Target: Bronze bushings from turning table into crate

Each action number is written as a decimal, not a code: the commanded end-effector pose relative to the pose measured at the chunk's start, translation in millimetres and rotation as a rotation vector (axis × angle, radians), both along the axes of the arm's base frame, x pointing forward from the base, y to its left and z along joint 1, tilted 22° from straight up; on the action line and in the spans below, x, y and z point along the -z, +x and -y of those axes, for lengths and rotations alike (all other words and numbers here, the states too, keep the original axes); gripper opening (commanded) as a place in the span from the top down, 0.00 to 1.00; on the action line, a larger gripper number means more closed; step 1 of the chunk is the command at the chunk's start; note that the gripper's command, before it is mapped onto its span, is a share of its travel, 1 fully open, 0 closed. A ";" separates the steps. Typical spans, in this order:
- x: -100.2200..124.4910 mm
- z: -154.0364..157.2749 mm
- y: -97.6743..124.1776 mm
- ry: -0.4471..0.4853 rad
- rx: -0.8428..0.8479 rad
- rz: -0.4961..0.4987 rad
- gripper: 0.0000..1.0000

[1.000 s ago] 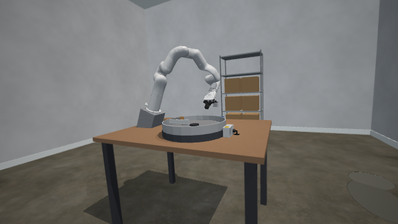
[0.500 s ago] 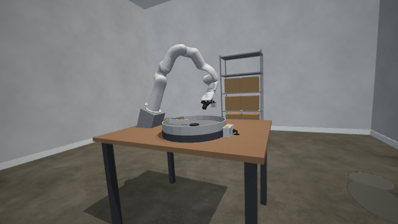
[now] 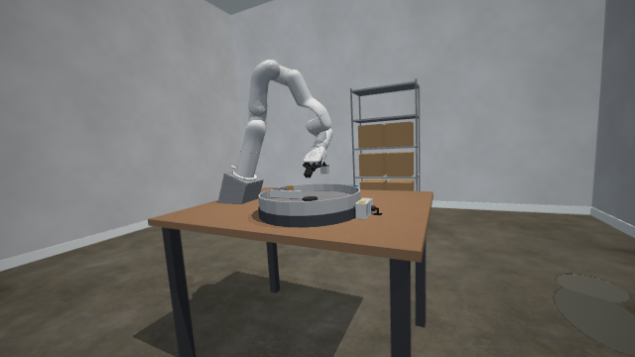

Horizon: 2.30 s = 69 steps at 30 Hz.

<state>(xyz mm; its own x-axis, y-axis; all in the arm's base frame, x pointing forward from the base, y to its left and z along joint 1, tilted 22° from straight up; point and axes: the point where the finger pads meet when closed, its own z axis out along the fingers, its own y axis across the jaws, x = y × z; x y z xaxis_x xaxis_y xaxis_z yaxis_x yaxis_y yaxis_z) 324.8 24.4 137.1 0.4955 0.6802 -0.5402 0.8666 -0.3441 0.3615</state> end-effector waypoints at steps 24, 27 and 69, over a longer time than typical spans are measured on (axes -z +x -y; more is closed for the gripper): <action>12.3 101.3 -48.4 0.010 -0.008 0.010 0.90; 16.0 101.5 -46.8 0.010 -0.008 0.010 0.90; 45.7 103.0 -34.4 0.010 -0.008 0.010 0.90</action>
<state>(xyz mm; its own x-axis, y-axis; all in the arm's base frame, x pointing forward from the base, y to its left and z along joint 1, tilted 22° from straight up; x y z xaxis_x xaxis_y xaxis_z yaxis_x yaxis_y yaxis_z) 289.6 -78.7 90.8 0.4945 0.6895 -0.5293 0.8662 -0.3408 0.3653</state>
